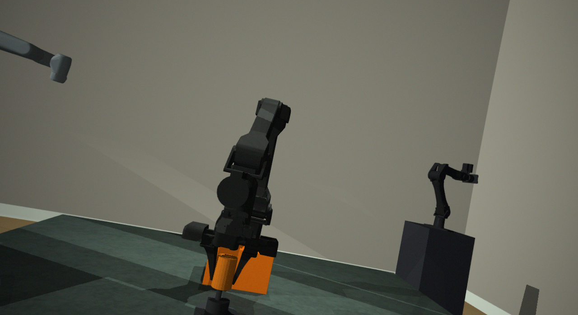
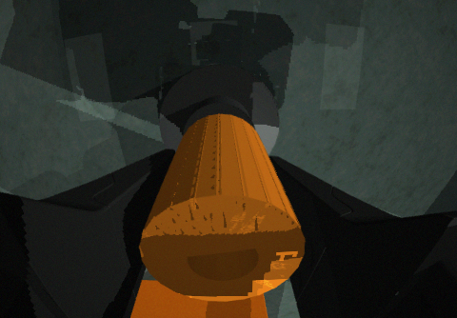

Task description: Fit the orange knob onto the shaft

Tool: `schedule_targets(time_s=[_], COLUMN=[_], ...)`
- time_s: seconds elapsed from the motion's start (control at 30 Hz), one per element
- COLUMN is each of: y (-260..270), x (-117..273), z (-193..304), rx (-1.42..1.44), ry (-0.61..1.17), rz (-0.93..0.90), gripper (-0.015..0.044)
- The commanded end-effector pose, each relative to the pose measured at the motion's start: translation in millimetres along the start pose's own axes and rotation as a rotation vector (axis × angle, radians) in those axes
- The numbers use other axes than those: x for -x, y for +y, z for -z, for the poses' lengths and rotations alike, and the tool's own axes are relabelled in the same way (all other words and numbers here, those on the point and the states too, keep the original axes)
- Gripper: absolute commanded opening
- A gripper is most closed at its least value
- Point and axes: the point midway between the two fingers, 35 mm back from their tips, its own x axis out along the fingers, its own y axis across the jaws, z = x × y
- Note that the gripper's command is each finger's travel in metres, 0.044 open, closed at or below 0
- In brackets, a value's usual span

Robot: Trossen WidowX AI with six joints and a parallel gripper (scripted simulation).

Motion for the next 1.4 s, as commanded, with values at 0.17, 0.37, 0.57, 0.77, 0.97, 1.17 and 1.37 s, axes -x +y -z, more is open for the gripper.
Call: schedule_targets(time_s=[0.17, 0.37, 0.57, 0.77, 0.97, 1.17, 1.37], y=[0.3, 1.4, 1.2, 0.9, 0.7, -0.2, -0.1], x=[-6.6, -6.2, -7.5, -7.3, -7.8, -3.4, -2.2], z=[2.2, 3.1, 2.3, 1.9, 1.6, 0.7, -0.3], rx=[0.003, 0.0, 0.0, 0.0, 0.0, 0.0, 0.125], ry=[0.007, 0.007, 0.007, 0.007, 0.007, 0.007, 0.006], rz=[-0.004, -0.004, -0.004, -0.004, -0.004, -0.004, -0.004], gripper=[0.0, 0.0, 0.0, 0.0, 0.0, 0.0, 0.0])
